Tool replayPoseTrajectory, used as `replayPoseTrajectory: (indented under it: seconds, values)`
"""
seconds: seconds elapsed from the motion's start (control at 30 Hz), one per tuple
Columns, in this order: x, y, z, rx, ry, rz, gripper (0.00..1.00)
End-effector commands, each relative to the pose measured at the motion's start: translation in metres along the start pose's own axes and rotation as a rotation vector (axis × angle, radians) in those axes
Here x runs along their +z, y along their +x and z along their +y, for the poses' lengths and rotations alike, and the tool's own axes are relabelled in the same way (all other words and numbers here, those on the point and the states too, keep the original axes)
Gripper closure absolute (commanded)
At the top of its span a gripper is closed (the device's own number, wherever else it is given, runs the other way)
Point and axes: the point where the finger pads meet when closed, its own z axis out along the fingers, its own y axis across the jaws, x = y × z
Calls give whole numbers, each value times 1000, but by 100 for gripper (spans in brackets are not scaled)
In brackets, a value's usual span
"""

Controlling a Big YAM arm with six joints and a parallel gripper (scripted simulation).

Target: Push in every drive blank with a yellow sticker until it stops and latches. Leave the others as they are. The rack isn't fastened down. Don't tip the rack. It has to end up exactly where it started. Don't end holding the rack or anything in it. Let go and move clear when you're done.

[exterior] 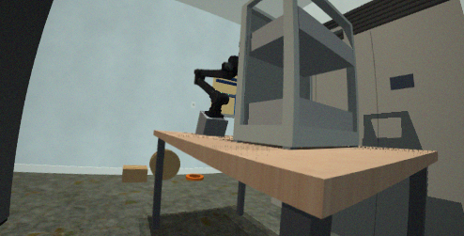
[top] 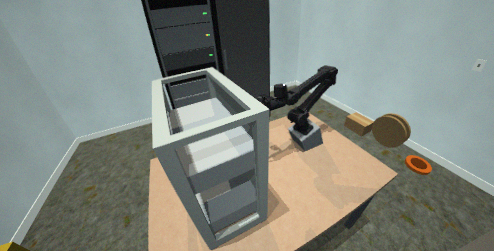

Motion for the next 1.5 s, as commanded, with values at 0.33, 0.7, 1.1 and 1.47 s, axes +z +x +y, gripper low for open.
replayPoseTrajectory:
  seconds: [0.33,0.7,1.1,1.47]
  values:
    - [-9,28,-4,-28,-16,27,100]
    - [4,22,32,-19,-71,4,100]
    - [55,25,29,-5,-69,7,100]
    - [57,25,7,-13,-27,11,100]
